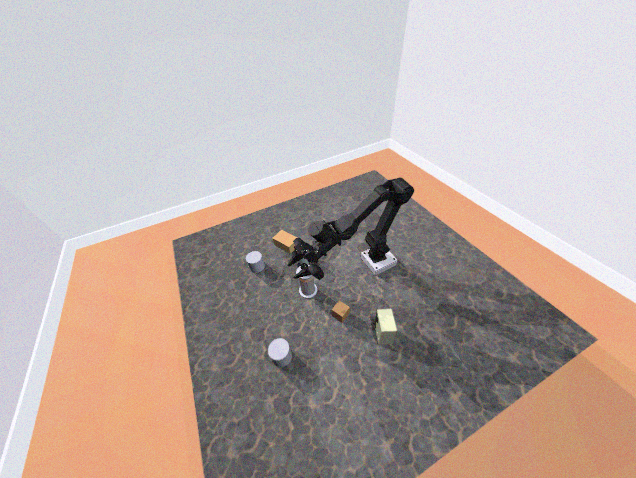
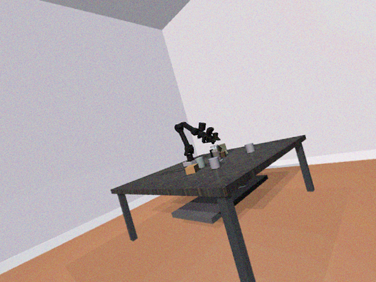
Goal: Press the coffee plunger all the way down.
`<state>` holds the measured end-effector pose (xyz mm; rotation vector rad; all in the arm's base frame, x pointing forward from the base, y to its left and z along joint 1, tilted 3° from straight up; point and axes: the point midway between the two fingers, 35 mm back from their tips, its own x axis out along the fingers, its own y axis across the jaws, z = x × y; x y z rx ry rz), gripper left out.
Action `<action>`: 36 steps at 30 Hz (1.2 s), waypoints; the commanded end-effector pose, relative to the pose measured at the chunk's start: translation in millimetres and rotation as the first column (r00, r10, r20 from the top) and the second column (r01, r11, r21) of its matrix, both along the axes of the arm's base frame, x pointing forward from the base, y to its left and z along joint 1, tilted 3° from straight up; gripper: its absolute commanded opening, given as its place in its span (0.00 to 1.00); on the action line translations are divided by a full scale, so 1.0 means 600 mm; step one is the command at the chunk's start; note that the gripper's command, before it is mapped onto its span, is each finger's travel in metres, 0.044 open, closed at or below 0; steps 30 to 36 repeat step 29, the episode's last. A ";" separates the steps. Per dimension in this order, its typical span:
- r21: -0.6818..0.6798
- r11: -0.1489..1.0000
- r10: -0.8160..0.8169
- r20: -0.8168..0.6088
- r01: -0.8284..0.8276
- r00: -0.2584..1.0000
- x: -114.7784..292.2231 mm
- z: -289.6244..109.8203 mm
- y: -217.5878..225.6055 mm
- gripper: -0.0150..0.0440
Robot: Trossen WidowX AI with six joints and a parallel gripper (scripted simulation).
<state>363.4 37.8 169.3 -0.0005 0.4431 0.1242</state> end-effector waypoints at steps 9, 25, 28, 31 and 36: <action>0.000 1.000 -0.001 -0.009 0.001 1.000 -0.011 0.024 -0.004 1.00; 0.005 1.000 -0.007 -0.027 0.007 1.000 -0.085 0.117 -0.019 1.00; 0.005 1.000 -0.007 -0.027 0.007 1.000 -0.085 0.117 -0.019 1.00; 0.005 1.000 -0.007 -0.027 0.007 1.000 -0.085 0.117 -0.019 1.00; 0.005 1.000 -0.007 -0.027 0.007 1.000 -0.085 0.117 -0.019 1.00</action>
